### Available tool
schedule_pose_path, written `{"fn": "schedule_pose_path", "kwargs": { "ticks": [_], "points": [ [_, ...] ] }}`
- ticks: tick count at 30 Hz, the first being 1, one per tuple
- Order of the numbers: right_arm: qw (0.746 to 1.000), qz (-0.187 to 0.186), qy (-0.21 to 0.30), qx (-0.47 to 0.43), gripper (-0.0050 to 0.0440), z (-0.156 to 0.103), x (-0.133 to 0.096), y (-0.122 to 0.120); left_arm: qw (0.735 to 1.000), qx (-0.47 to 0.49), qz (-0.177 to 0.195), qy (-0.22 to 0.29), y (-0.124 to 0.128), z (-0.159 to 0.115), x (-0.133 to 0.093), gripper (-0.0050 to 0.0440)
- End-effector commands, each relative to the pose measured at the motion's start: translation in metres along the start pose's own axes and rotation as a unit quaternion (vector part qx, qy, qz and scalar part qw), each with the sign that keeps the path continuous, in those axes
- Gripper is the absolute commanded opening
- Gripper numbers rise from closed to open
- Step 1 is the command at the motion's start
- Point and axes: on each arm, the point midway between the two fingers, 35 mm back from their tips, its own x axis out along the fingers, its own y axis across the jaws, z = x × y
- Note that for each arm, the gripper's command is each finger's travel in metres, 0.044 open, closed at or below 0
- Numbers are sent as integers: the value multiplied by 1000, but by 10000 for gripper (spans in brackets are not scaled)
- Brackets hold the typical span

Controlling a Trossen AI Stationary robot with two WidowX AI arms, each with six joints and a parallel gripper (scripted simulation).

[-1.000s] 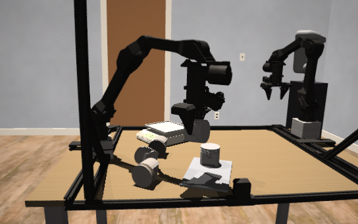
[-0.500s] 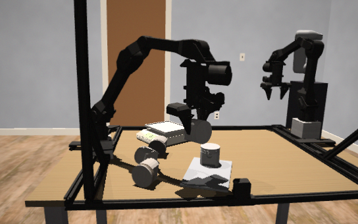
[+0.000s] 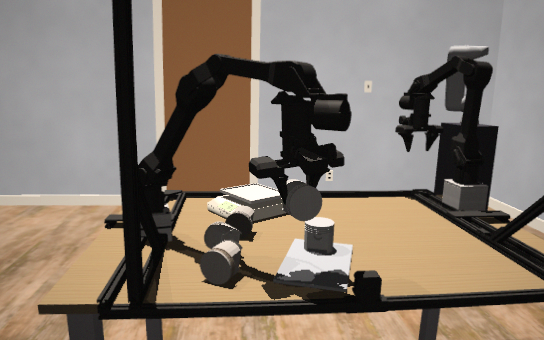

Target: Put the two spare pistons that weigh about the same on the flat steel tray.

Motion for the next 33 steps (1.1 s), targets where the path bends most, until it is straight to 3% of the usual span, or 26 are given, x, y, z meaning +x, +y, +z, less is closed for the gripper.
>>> {"fn": "schedule_pose_path", "kwargs": {
  "ticks": [1, 13, 19, 33],
  "points": [
    [1000, 1, 0, 0, 440, 0, 0, 0, 999, 45, 13, -2, 0, -1, -5, 158],
    [1000, 1, 0, 0, 440, 0, 0, 0, 983, 179, 35, 1, 0, -1, -5, 158],
    [1000, 1, 0, 0, 440, 0, 0, 0, 982, 184, 40, -3, -1, -1, -9, 158],
    [1000, 1, 0, 0, 440, 0, 0, 0, 982, 184, 40, -3, -1, 0, 11, 158]
  ]
}}
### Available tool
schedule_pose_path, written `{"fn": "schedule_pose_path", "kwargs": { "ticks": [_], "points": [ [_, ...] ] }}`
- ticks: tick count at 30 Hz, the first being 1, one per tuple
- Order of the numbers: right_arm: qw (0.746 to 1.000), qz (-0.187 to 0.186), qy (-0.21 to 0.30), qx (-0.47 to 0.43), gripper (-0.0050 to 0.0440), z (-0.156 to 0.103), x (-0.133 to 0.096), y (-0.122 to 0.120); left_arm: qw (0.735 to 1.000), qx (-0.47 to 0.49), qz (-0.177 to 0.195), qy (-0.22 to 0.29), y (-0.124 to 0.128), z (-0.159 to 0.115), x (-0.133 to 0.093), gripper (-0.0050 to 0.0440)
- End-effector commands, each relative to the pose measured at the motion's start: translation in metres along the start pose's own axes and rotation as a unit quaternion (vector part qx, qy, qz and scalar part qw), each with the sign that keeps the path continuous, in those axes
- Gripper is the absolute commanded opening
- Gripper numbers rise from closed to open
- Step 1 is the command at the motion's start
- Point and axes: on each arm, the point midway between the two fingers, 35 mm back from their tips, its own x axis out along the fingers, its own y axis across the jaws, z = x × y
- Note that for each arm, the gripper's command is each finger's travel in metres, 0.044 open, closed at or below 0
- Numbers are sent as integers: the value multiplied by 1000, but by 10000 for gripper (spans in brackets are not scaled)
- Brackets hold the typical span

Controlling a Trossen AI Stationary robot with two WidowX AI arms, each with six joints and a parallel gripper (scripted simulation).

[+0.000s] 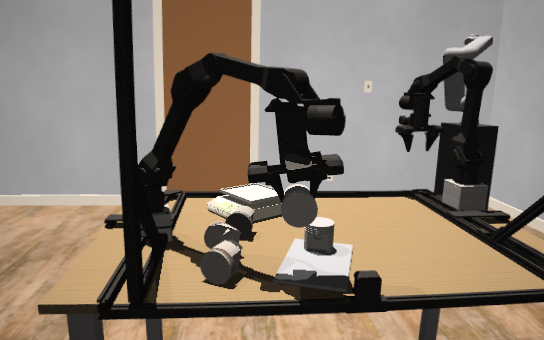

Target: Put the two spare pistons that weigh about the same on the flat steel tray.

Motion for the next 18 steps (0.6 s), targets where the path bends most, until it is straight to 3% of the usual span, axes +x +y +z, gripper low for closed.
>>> {"fn": "schedule_pose_path", "kwargs": {
  "ticks": [1, 18],
  "points": [
    [1000, 1, 0, 0, 440, 0, 0, 0, 1000, 0, 6, 0, 0, -2, 2, 158],
    [1000, 1, 0, 0, 440, 0, 0, 0, 1000, 0, 6, 0, -1, 0, 27, 158]
  ]
}}
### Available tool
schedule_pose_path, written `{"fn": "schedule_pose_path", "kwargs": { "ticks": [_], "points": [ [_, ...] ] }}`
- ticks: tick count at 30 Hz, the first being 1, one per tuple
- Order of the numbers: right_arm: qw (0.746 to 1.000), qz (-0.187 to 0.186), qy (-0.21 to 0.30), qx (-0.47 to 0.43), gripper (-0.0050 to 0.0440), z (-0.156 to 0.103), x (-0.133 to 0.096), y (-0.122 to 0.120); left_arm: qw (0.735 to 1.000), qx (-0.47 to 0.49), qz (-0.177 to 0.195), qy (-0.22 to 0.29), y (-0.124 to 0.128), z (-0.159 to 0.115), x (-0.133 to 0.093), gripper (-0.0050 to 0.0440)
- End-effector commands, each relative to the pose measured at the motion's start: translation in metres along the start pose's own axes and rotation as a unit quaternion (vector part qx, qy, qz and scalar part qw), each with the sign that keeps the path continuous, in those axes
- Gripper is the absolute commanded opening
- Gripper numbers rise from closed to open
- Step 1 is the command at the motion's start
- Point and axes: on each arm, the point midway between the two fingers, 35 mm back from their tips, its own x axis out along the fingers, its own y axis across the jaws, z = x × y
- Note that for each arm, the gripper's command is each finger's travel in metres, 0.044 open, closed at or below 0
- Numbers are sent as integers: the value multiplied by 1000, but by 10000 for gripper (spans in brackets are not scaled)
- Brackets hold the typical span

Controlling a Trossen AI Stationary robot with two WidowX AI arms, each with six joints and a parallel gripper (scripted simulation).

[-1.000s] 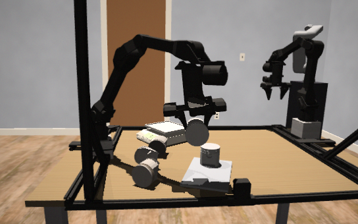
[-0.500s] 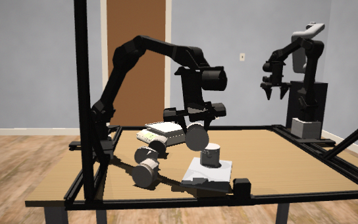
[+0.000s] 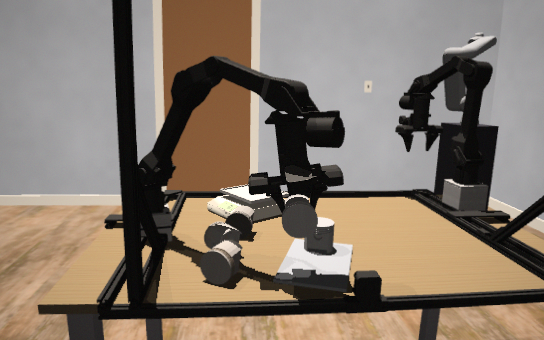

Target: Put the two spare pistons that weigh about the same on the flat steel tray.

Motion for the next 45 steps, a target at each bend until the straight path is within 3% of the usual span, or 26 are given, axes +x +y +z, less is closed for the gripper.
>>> {"fn": "schedule_pose_path", "kwargs": {
  "ticks": [1, 45],
  "points": [
    [1000, 1, 0, 0, 440, 0, 0, 0, 1000, 1, 3, 2, 0, -1, 5, 158],
    [1000, 1, 0, 0, 440, 0, 0, 0, 1000, 1, 3, 2, -5, 2, 68, 158]
  ]
}}
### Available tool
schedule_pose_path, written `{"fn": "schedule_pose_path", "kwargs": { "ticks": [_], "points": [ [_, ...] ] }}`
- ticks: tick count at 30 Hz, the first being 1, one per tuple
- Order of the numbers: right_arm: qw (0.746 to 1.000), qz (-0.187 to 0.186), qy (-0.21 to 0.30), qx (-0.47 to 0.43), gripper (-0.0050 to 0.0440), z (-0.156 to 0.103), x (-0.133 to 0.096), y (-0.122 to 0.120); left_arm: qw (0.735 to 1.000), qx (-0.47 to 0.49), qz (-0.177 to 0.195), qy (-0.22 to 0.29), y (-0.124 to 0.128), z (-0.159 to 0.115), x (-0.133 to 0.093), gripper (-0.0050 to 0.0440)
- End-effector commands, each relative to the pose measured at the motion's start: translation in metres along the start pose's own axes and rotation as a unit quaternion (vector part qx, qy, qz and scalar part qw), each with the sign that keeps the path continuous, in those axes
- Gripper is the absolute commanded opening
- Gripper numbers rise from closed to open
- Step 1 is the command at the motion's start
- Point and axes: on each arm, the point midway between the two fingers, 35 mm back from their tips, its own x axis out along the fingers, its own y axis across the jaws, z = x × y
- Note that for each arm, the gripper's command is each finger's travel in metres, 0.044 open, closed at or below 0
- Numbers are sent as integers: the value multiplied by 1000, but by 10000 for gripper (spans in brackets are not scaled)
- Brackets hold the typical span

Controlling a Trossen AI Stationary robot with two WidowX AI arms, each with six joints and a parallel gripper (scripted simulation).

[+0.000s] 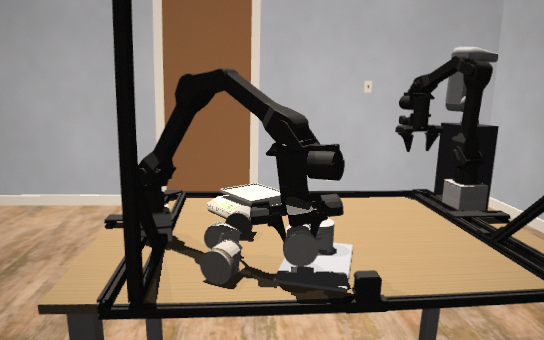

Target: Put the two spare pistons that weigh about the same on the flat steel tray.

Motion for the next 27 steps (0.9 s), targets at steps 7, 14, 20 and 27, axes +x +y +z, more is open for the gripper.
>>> {"fn": "schedule_pose_path", "kwargs": {
  "ticks": [7, 14, 20, 27],
  "points": [
    [1000, 1, 0, 0, 440, 0, 0, 0, 1000, 1, 0, 3, -2, -1, 17, 158],
    [1000, 1, 0, 0, 440, 0, 0, 0, 1000, 1, 0, 3, -2, 0, 23, 158],
    [1000, 1, 0, 0, 440, 0, 0, 0, 1000, 1, 0, 3, -2, 0, 25, 158],
    [1000, 1, 0, 0, 440, 0, 0, 0, 1000, 1, 0, 3, -3, 0, 26, 378]
  ]
}}
